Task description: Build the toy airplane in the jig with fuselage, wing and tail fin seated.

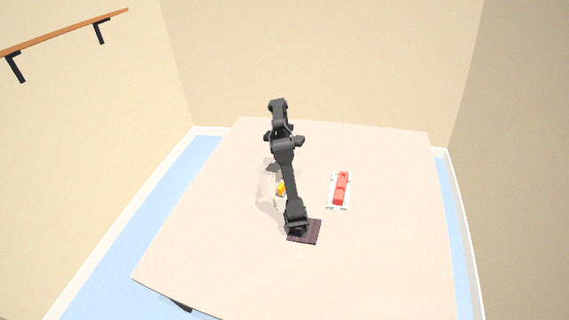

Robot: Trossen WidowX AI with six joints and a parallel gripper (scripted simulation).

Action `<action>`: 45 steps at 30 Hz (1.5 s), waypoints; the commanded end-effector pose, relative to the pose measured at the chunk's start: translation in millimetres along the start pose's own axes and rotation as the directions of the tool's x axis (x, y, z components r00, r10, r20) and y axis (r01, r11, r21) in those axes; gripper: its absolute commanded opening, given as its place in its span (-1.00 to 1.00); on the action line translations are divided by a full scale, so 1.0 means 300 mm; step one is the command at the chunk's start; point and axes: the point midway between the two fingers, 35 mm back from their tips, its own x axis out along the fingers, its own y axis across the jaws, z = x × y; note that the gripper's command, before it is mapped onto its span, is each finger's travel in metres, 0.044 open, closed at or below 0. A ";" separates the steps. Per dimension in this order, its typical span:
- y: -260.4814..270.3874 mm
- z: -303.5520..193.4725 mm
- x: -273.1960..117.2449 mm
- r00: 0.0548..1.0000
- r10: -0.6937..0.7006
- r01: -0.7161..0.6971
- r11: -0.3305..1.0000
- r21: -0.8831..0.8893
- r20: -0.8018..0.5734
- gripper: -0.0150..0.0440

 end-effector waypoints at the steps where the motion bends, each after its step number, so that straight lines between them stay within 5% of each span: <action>1: 0.002 -0.004 -0.030 1.000 0.011 -0.011 1.000 -0.005 0.007 -0.49; 45: -0.454 0.039 0.025 1.000 -0.009 -0.001 0.811 0.586 0.015 -0.49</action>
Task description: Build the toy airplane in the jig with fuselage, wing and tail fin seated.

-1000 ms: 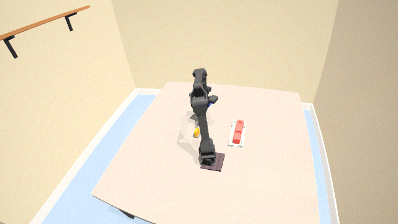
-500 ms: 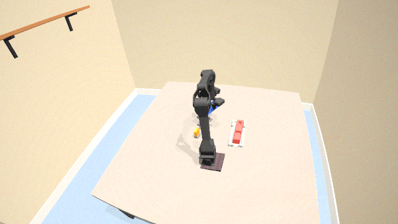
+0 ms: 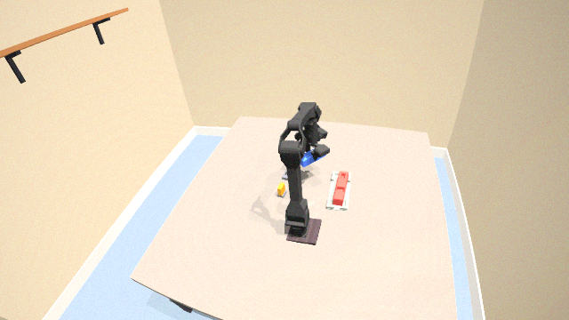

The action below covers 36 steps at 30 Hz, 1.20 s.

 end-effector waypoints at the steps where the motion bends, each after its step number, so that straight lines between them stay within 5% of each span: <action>1: -0.039 0.019 -0.001 1.000 -0.001 0.000 0.998 0.060 0.011 -0.49; 36: -0.404 0.106 0.066 1.000 -0.013 0.005 0.814 0.581 0.009 -0.49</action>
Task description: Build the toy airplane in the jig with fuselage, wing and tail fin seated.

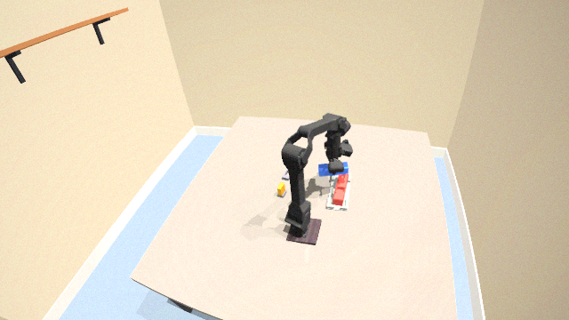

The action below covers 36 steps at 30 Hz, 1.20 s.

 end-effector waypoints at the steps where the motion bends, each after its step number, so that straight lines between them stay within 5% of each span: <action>1: -0.035 0.024 0.003 1.000 0.001 -0.002 0.998 0.064 0.009 -0.49; 17: -0.166 0.096 0.038 1.000 -0.004 0.001 0.955 0.298 0.007 -0.49; 25: -0.166 0.096 0.038 1.000 -0.004 0.001 0.955 0.298 0.007 0.17; 36: -0.166 0.096 0.038 1.000 -0.004 0.001 0.955 0.298 0.007 0.17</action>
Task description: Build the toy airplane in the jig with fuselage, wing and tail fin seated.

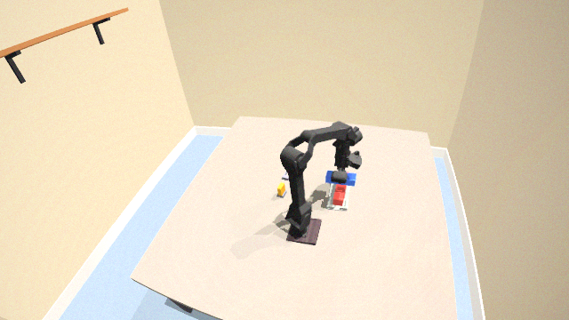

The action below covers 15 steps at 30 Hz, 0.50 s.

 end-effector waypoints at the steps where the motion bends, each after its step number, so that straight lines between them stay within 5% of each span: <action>1: -0.001 0.005 -0.001 1.000 0.000 0.000 1.000 0.004 0.006 0.17; 15: 0.001 0.008 0.060 1.000 0.000 0.000 1.000 0.004 0.006 0.17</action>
